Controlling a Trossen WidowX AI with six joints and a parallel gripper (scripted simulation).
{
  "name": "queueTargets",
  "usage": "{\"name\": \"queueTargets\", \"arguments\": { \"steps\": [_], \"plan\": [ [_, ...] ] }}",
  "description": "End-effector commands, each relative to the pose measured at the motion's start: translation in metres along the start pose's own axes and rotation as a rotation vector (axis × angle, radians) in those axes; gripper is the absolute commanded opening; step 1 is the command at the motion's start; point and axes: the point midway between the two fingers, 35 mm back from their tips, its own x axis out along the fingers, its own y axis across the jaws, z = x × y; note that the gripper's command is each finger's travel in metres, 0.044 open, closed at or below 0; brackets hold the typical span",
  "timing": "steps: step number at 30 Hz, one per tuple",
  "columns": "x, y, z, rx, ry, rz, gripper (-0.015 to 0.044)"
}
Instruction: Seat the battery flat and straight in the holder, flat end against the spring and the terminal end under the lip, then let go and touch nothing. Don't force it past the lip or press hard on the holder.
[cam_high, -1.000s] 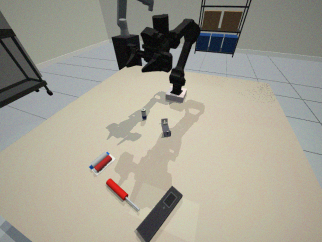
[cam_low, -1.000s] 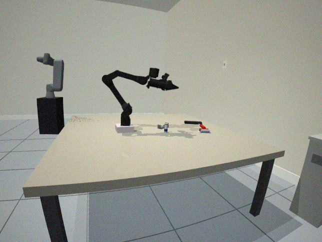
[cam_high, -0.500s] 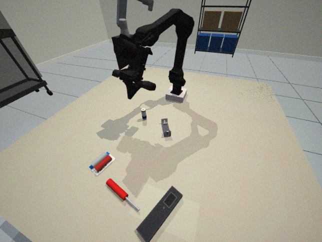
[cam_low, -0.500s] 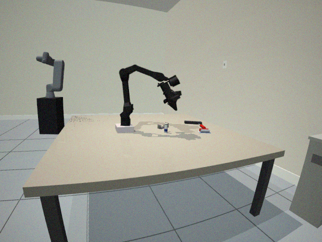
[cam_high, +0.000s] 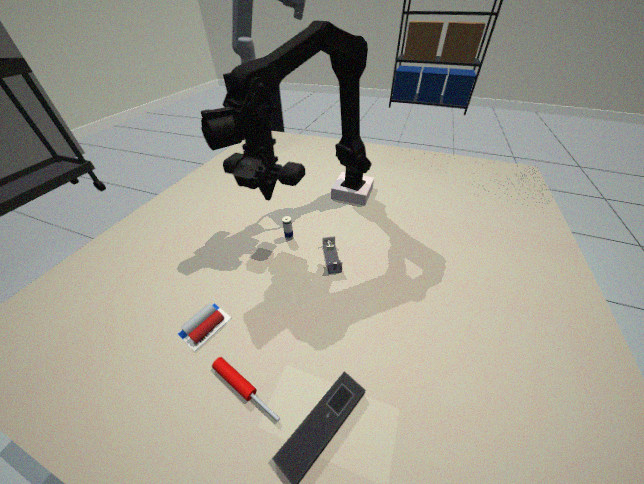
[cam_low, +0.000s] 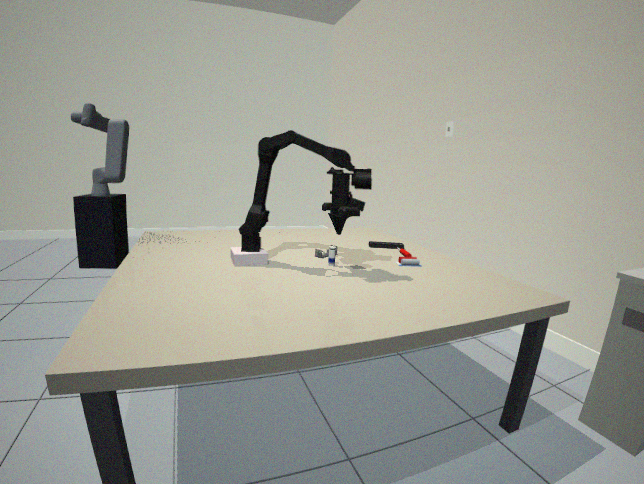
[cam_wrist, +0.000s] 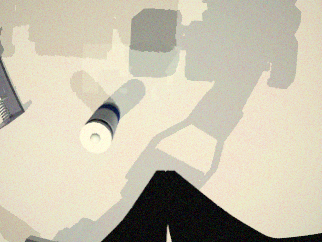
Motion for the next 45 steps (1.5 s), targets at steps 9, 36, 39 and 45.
{"name": "queueTargets", "arguments": {
  "steps": [9,36,39,45],
  "plan": [
    [0.077,0.001,-0.003,-0.003,0.016,0.012,0.0000],
    [0.076,0.041,-0.001,-0.003,0.016,0.016,0.0000],
    [0.076,0.046,-0.001,-0.003,0.016,0.017,0.0000],
    [0.076,0.055,-0.002,-0.003,0.016,0.018,0.0000]
  ]
}}
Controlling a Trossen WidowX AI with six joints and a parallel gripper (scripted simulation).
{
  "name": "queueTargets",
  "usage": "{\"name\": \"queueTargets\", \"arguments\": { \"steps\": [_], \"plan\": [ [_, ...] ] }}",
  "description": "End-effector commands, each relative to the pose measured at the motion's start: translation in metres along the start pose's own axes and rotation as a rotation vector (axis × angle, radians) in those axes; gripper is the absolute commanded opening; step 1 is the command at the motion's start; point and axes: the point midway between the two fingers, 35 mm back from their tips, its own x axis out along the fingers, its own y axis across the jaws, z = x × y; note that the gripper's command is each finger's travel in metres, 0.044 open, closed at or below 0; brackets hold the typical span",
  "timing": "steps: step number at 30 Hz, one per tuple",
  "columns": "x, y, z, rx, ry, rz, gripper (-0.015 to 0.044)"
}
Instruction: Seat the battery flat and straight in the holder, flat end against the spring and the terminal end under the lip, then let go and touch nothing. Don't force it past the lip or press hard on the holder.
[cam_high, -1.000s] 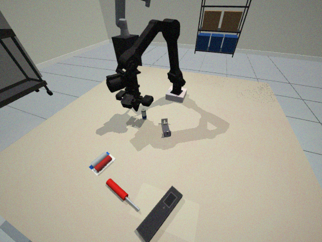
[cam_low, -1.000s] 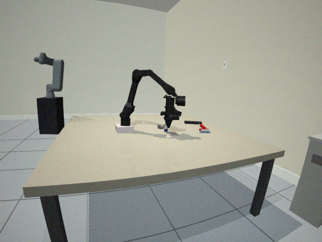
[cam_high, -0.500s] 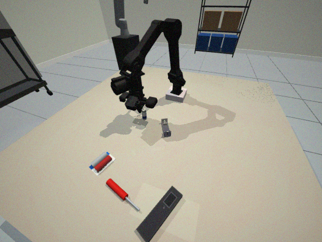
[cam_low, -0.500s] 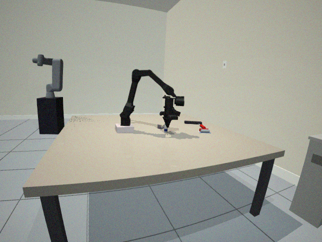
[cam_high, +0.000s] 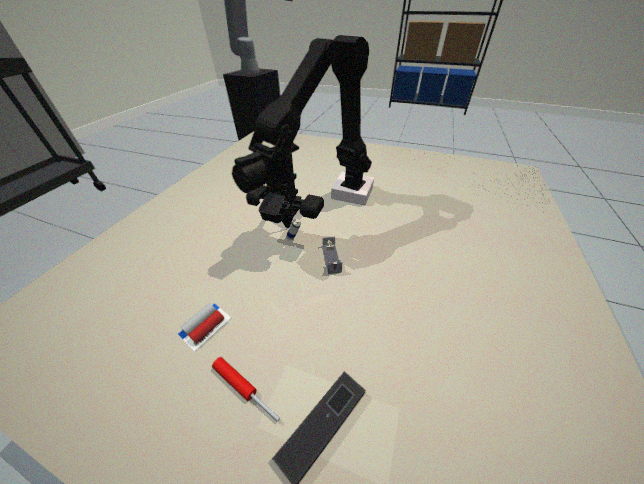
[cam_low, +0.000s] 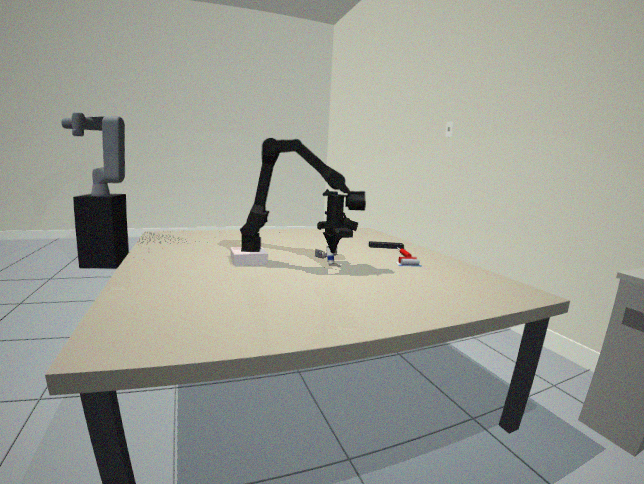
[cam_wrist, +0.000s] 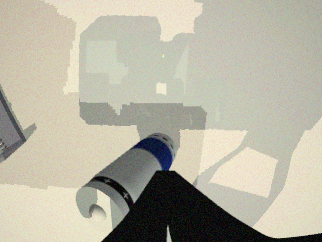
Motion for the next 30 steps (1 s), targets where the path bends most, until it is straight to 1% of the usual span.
{"name": "queueTargets", "arguments": {
  "steps": [1,9,15,17,25,30],
  "plan": [
    [0.001,0.009,-0.003,-0.001,0.003,0.005,0.0000],
    [0.001,0.021,-0.004,-0.001,0.003,0.007,0.0000],
    [0.000,0.019,-0.003,-0.004,0.006,0.005,0.0000],
    [-0.010,0.019,-0.001,-0.003,0.006,0.005,0.0000],
    [-0.074,0.020,-0.003,-0.001,0.003,0.006,0.0000],
    [-0.079,0.021,-0.004,-0.001,0.003,0.006,0.0000]
  ]
}}
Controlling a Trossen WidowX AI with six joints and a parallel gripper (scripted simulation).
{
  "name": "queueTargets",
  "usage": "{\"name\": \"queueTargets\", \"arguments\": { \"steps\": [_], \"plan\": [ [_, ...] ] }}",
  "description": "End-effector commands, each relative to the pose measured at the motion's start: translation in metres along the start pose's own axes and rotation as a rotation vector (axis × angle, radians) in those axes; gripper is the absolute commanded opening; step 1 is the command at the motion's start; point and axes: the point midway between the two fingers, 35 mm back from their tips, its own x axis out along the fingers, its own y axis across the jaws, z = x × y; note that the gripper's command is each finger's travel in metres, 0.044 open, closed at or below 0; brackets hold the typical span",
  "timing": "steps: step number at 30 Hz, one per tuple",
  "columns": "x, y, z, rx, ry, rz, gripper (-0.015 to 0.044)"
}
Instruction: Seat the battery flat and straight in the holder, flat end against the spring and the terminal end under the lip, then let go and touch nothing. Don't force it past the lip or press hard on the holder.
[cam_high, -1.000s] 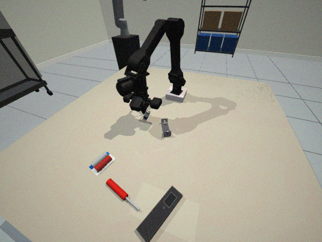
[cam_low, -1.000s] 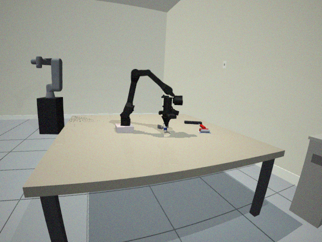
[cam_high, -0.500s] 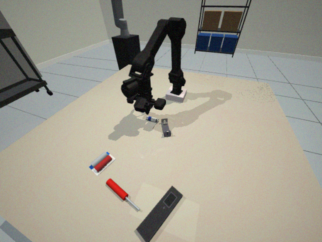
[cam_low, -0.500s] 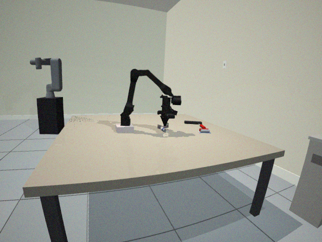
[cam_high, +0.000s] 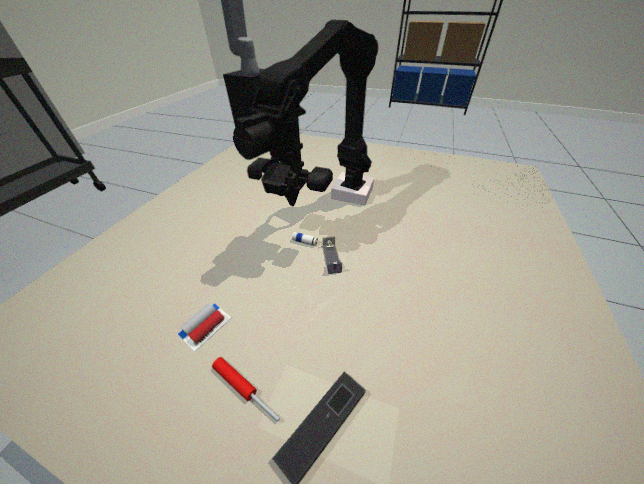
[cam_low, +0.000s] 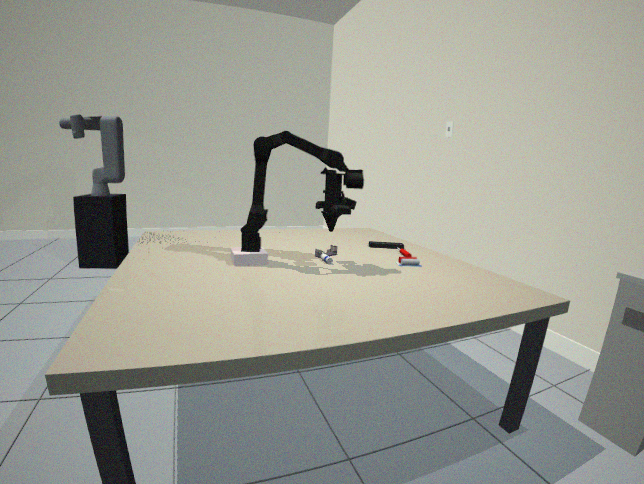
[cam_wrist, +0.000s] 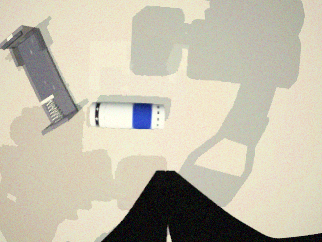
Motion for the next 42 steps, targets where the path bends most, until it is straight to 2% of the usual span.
{"name": "queueTargets", "arguments": {
  "steps": [1,9,12,18,26,42],
  "plan": [
    [-0.006,0.001,-0.001,0.001,0.001,0.003,0.0000],
    [-0.002,0.001,-0.002,0.000,0.008,0.002,0.0000],
    [0.004,0.003,-0.001,-0.155,0.006,0.003,0.0079],
    [0.031,0.012,0.001,-0.783,0.003,0.005,0.0236],
    [0.063,0.025,-0.001,-1.550,-0.003,0.006,0.0240],
    [0.064,0.025,-0.002,-1.567,-0.003,0.006,0.0240]
  ]
}}
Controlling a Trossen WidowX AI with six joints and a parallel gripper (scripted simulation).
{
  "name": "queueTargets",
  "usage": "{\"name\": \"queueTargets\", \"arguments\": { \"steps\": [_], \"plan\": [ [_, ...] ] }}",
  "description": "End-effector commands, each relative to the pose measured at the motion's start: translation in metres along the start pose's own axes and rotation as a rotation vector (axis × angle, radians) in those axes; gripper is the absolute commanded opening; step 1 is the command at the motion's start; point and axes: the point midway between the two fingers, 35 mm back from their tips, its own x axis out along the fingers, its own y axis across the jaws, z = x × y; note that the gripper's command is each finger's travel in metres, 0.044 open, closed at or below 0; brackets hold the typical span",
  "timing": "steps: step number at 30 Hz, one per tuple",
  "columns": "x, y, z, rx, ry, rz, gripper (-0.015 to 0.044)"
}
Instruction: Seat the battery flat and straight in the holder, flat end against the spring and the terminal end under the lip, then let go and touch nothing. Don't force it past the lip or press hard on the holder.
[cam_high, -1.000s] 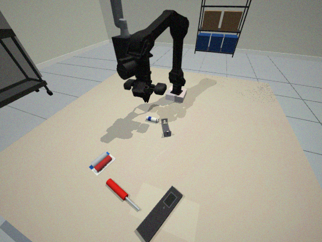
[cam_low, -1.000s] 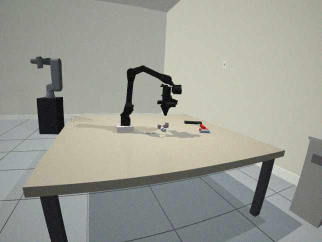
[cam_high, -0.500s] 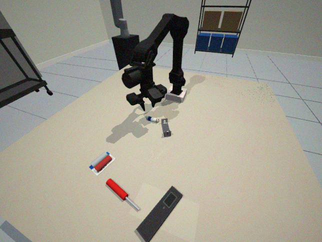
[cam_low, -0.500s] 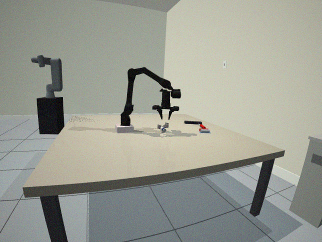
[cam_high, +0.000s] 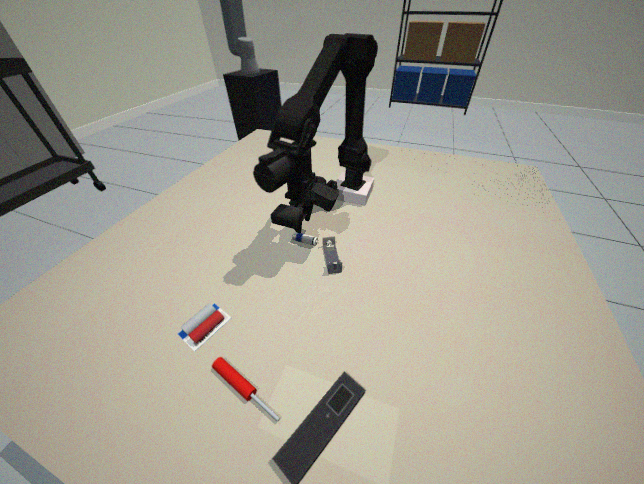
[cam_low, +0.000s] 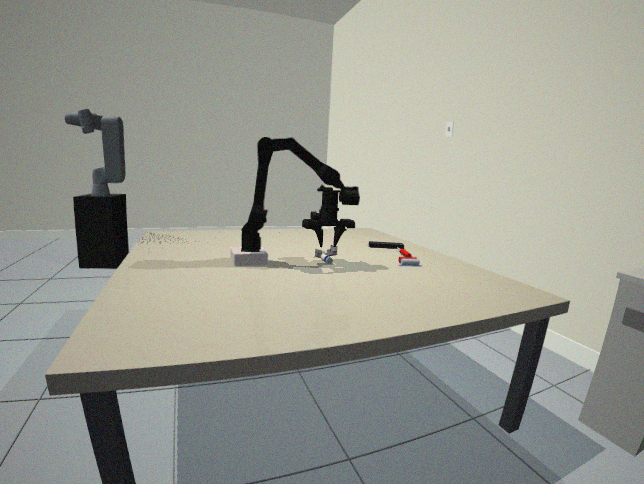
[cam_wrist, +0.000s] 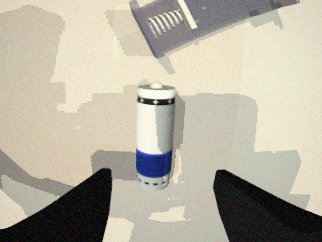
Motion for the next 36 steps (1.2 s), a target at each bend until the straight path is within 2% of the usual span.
{"name": "queueTargets", "arguments": {
  "steps": [1,34,36],
  "plan": [
    [0.005,0.002,0.001,-0.018,-0.003,0.009,0.0240],
    [0.054,0.003,0.001,-0.018,-0.003,0.010,0.0240],
    [0.054,0.003,0.001,-0.018,-0.003,0.010,0.0188]
  ]
}}
